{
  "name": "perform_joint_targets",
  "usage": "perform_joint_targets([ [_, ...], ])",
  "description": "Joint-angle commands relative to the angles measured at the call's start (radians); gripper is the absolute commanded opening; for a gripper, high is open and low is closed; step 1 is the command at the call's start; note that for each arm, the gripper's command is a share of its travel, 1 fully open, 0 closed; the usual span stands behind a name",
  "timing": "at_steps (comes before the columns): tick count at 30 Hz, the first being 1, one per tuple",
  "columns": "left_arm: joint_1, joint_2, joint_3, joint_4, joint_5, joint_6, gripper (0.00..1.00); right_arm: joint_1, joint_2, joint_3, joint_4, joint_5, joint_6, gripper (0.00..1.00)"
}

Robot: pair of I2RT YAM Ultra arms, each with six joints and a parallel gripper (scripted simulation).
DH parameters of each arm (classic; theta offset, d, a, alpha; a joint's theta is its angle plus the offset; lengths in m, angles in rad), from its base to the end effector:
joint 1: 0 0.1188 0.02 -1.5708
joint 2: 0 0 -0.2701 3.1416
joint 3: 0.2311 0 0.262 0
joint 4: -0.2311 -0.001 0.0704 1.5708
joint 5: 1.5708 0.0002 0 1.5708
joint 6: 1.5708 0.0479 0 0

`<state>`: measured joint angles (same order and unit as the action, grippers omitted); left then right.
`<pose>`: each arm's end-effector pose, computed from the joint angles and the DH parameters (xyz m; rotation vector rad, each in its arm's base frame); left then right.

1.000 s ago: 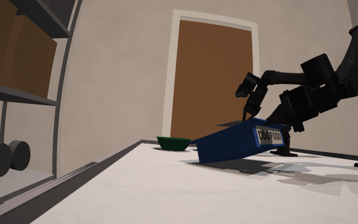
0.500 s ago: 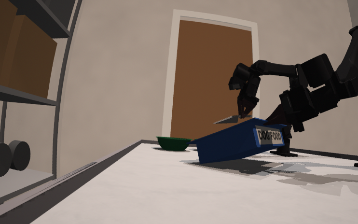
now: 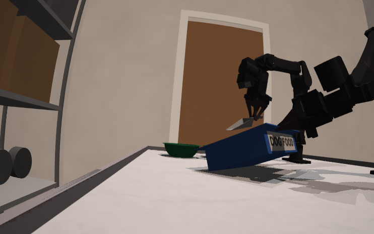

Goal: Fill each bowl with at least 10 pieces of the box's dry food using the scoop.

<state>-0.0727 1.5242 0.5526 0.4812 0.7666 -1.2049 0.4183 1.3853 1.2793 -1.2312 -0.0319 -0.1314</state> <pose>0.2901 -0.0534 0.1623 -0.7420 2.1746 -1.5215 0.2341 0.1068 0.3018 -0.7959 2.8026 0.0949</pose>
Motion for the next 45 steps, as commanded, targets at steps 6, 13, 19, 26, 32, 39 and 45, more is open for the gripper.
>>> perform_joint_targets([
  [6, -0.002, -0.041, 0.044, 0.046, 0.028, 0.031, 0.00, 0.141, 0.116, 0.156, -0.056, -0.010, -0.032, 0.00],
  [13, -0.002, -0.041, 0.044, 0.046, 0.028, 0.031, 0.00, 0.243, 0.205, 0.250, -0.099, 0.005, -0.048, 0.00],
  [19, -0.002, -0.041, 0.044, 0.046, 0.028, 0.031, 0.00, 0.252, 0.186, 0.260, -0.064, -0.011, -0.037, 0.00],
  [26, -0.002, -0.041, 0.044, 0.046, 0.028, 0.031, 0.00, 0.248, 0.190, 0.262, -0.053, -0.015, -0.035, 0.00],
  [32, -0.002, -0.041, 0.044, 0.046, 0.028, 0.031, 0.00, 0.246, 0.241, 0.269, -0.052, -0.011, -0.031, 0.00],
  [39, -0.002, -0.041, 0.044, 0.046, 0.028, 0.031, 0.00, 0.265, 0.290, 0.268, -0.053, 0.013, -0.025, 0.00],
  [45, -0.002, -0.041, 0.044, 0.046, 0.028, 0.031, 0.00, 0.267, 0.327, 0.270, -0.055, 0.018, -0.021, 0.00],
])
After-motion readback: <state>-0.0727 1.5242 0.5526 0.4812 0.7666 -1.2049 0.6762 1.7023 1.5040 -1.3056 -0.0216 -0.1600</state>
